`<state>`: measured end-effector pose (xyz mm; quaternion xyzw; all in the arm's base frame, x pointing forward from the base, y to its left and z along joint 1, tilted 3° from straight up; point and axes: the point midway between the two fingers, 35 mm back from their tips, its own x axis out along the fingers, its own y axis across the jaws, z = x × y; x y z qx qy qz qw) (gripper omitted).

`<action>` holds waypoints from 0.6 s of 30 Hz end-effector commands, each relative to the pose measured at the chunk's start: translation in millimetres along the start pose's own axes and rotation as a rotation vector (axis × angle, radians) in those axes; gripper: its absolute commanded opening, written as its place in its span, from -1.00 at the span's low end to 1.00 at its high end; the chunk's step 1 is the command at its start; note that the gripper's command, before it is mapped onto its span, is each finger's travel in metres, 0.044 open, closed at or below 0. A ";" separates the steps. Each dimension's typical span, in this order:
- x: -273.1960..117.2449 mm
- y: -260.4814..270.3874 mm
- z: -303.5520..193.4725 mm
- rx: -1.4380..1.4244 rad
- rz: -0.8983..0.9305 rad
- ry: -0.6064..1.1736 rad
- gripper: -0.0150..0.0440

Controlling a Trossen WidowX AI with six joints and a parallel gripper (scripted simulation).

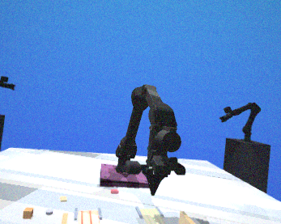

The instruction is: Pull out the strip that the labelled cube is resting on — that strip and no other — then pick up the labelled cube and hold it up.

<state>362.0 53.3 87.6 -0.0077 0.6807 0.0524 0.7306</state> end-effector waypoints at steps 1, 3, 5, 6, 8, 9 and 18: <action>9.3 -1.0 -1.0 0.005 -0.006 0.009 -0.49; 12.6 -0.9 -0.6 0.005 -0.006 0.009 -0.49; 15.9 -0.9 -0.4 0.005 -0.006 0.009 -0.49; 17.6 -0.9 -0.2 0.005 -0.006 0.009 -0.49; 20.8 -0.8 0.0 0.005 -0.006 0.009 -0.49; 22.5 -0.8 0.0 0.005 -0.006 0.009 -0.49; 37.2 -0.7 0.2 0.005 -0.006 0.009 -0.49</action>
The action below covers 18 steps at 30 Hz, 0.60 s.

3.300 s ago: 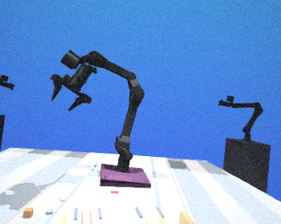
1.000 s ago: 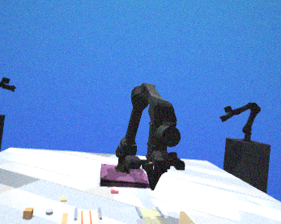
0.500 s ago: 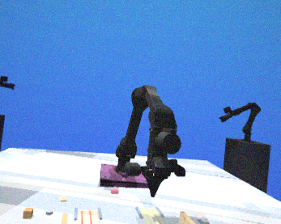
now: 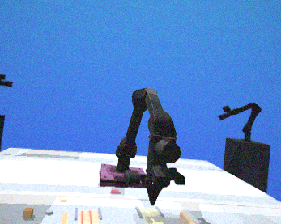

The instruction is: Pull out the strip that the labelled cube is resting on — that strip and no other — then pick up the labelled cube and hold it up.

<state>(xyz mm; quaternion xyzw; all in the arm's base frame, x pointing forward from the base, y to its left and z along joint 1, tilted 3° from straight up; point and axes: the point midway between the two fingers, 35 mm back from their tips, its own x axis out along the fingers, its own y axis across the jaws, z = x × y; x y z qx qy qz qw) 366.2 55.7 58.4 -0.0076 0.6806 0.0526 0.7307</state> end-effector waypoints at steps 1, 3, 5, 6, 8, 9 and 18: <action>9.3 -1.0 -2.1 0.005 -0.006 0.010 -0.49; 12.6 -1.0 -2.3 0.005 -0.006 0.010 -0.49; 15.8 -0.9 -2.5 0.005 -0.006 0.010 -0.49; 17.4 -0.9 -2.7 0.005 -0.006 0.010 -0.49; 20.7 -0.9 -3.1 0.005 -0.006 0.010 -0.49; 22.3 -0.9 -3.3 0.005 -0.006 0.010 -0.49; 24.6 -0.9 -3.6 0.005 -0.006 0.010 -0.49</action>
